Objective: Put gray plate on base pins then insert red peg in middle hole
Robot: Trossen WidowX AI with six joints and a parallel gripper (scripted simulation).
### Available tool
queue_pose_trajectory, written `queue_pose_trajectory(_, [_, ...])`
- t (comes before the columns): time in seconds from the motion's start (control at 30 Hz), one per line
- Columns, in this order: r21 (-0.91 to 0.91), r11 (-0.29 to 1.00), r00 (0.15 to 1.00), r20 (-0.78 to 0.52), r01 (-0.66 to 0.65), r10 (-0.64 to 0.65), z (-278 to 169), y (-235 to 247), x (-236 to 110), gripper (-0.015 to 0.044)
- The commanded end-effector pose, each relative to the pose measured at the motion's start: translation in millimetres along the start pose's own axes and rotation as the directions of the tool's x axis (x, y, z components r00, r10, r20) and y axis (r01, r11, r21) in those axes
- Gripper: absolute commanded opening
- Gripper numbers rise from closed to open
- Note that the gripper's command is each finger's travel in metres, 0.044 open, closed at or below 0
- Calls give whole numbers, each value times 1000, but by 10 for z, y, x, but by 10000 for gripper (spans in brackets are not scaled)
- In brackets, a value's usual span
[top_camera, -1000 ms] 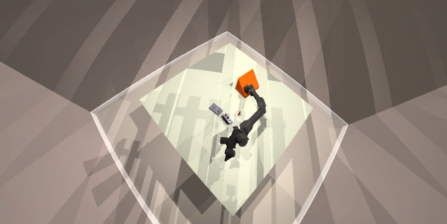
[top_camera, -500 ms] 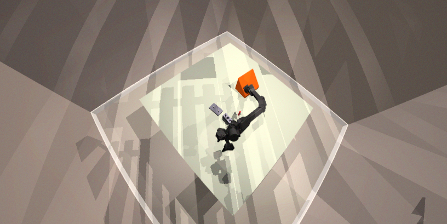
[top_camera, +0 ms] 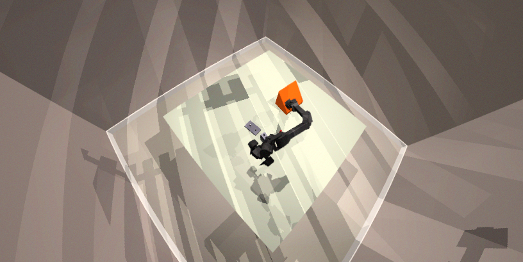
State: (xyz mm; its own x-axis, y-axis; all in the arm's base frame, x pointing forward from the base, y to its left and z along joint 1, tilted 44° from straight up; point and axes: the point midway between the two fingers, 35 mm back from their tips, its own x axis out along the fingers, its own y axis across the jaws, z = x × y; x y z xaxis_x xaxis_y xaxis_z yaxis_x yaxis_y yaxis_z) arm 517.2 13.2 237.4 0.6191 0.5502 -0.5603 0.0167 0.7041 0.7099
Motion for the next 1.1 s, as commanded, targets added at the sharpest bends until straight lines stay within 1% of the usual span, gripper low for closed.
queue_pose_trajectory(0.0, [-473,880,977,-203,-38,-67,-615,-460,-72,440])
queue_pose_trajectory(0.27, [-686,710,949,-305,-158,-84,-942,-661,-194,440])
queue_pose_trajectory(0.5, [-804,514,916,-392,-299,-81,-1236,-794,-322,440])
queue_pose_trajectory(0.7, [-850,315,883,-464,-423,-66,-1489,-872,-445,440])
queue_pose_trajectory(0.93, [-839,55,839,-543,-541,-32,-1771,-896,-596,440])
queue_pose_trajectory(1.07, [-838,44,837,-546,-544,-31,-1781,-893,-601,440])
